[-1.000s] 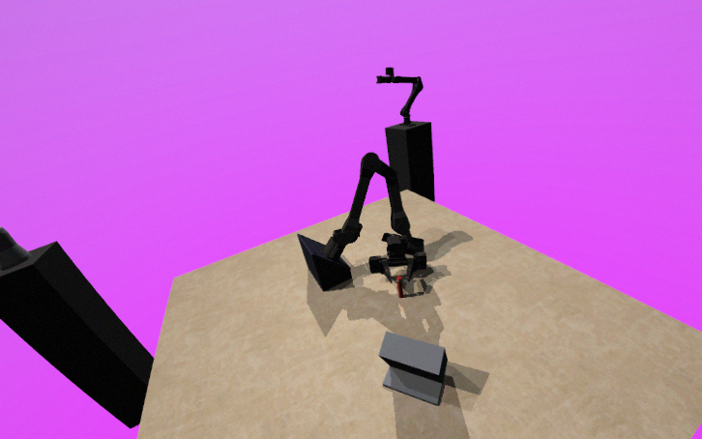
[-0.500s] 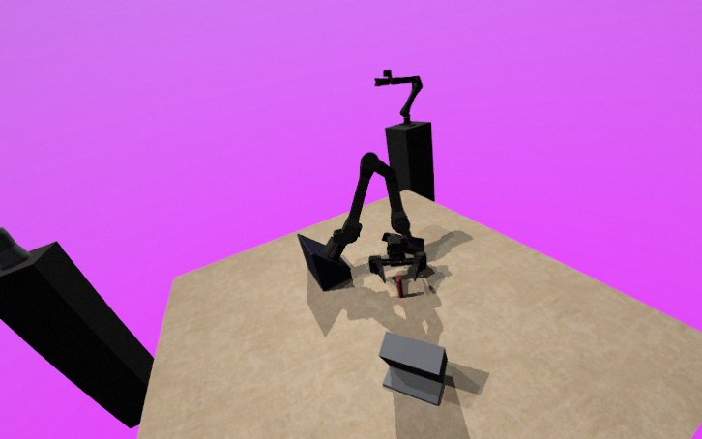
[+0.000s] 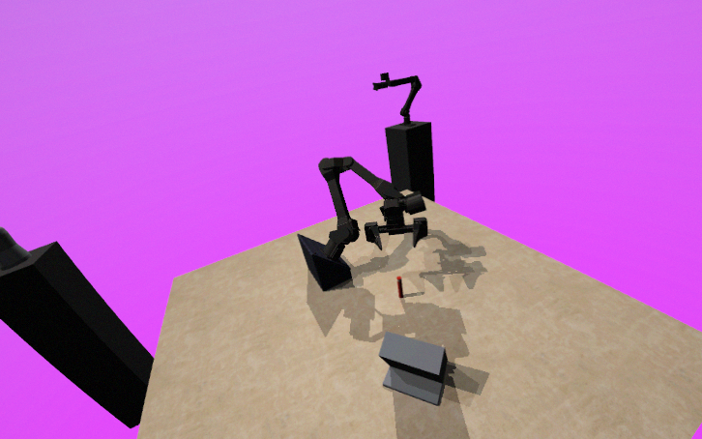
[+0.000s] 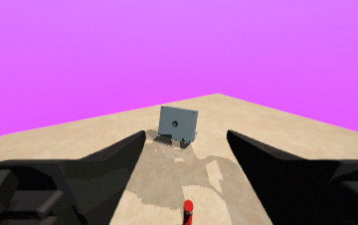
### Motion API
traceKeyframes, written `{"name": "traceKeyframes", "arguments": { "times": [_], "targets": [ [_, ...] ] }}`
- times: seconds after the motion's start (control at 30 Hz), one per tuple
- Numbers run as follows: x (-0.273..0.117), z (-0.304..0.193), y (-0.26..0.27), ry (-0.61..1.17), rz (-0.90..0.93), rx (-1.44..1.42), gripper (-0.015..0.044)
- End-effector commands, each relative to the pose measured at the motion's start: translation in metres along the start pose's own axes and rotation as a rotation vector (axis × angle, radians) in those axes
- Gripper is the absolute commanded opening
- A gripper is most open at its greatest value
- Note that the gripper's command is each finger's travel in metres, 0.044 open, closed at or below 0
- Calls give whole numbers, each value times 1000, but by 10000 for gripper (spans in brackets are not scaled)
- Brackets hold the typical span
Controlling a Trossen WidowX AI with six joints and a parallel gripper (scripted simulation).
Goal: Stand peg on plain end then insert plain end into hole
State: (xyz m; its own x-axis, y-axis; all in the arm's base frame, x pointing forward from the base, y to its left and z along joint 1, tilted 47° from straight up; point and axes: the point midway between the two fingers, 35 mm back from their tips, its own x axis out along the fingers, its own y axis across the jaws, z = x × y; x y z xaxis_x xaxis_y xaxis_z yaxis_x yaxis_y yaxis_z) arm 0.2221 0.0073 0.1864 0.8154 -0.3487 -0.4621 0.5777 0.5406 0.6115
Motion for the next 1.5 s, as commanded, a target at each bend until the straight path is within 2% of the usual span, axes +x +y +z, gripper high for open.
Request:
{"name": "traceKeyframes", "arguments": {
  "times": [0.0,0.17,0.43,0.97,1.47],
  "targets": [
    [-11,26,-5,-20,33,-20,440],
    [-10,24,-6,-6,24,-36,440],
    [3,5,-11,171,-76,-205,440],
    [18,-34,-29,639,-223,-405,440],
    [19,-55,-31,1102,-210,-345,440]
  ]
}}
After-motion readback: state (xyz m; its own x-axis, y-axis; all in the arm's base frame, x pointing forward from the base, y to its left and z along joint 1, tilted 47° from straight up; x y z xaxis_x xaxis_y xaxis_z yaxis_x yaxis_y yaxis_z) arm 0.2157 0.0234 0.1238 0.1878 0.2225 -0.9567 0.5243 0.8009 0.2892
